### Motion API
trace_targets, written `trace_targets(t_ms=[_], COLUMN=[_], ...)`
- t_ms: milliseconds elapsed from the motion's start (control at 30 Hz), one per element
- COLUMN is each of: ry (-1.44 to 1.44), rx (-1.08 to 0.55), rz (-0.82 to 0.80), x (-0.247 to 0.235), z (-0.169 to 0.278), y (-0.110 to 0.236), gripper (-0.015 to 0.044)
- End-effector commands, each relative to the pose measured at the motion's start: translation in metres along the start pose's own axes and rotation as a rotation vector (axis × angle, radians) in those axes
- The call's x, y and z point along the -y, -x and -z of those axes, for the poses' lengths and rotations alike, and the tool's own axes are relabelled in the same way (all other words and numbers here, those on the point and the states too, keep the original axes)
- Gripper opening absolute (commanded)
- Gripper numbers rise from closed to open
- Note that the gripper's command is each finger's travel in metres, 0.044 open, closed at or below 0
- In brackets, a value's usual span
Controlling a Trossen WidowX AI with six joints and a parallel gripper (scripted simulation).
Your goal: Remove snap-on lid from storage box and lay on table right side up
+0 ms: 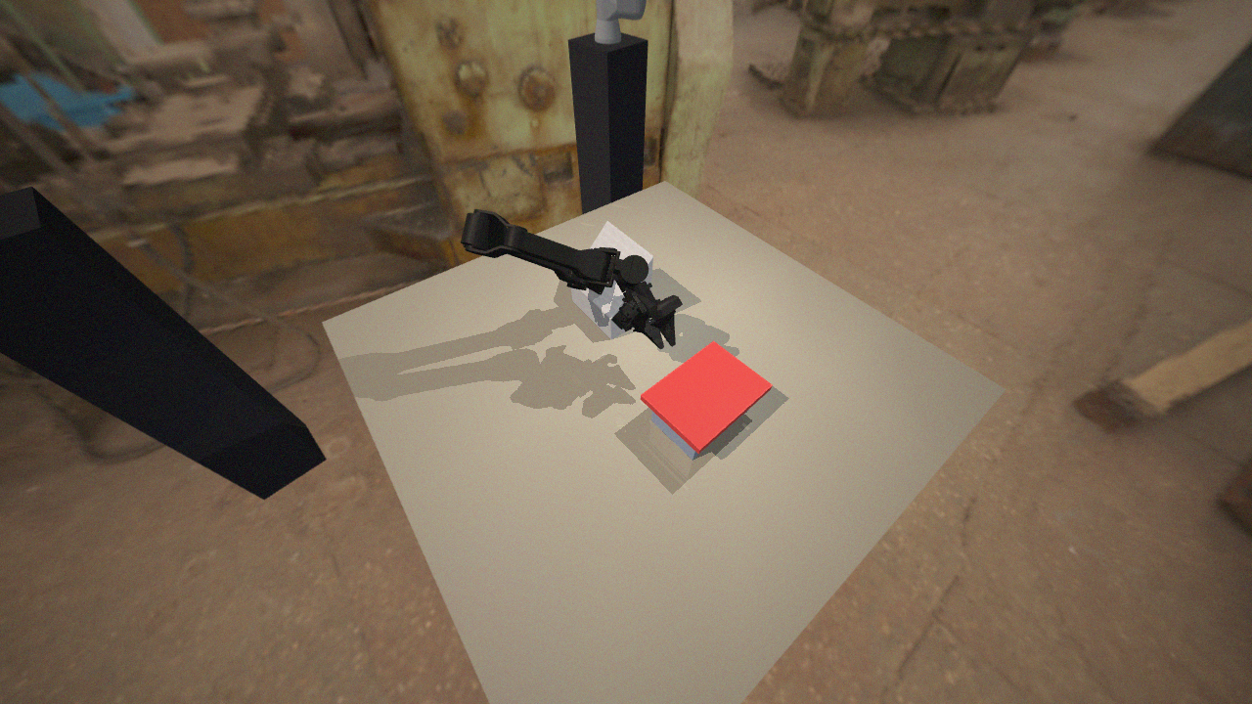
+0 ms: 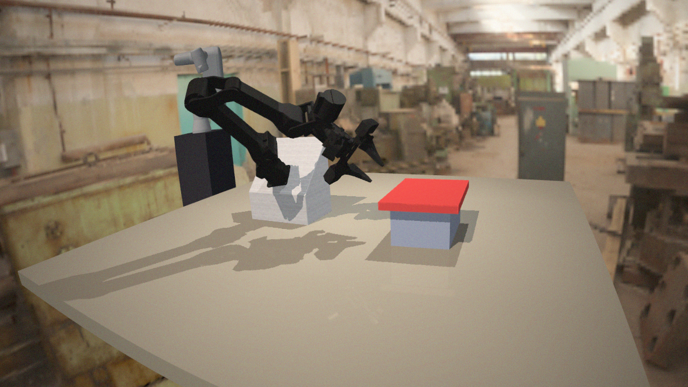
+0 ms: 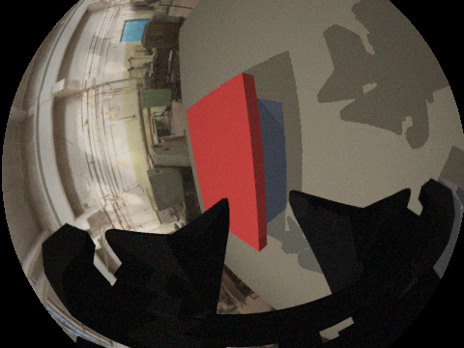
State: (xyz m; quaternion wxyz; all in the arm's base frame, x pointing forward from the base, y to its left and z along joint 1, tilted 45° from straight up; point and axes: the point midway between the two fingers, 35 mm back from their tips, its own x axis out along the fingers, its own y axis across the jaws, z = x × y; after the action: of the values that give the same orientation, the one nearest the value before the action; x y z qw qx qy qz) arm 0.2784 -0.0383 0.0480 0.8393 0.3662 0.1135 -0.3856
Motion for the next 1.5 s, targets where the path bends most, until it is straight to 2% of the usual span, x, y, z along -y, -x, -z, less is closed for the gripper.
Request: trace_targets(t_ms=[0, 1400, 1467], ry=[0.008, 0.009, 0.009], rx=[-0.006, -0.002, -0.002], rz=[0.006, 0.002, 0.002], x=[0.002, 0.004, 0.004], z=[0.002, 0.001, 0.001], y=[-0.005, -0.069, -0.069], gripper=[0.0235, 0.0235, 0.0183])
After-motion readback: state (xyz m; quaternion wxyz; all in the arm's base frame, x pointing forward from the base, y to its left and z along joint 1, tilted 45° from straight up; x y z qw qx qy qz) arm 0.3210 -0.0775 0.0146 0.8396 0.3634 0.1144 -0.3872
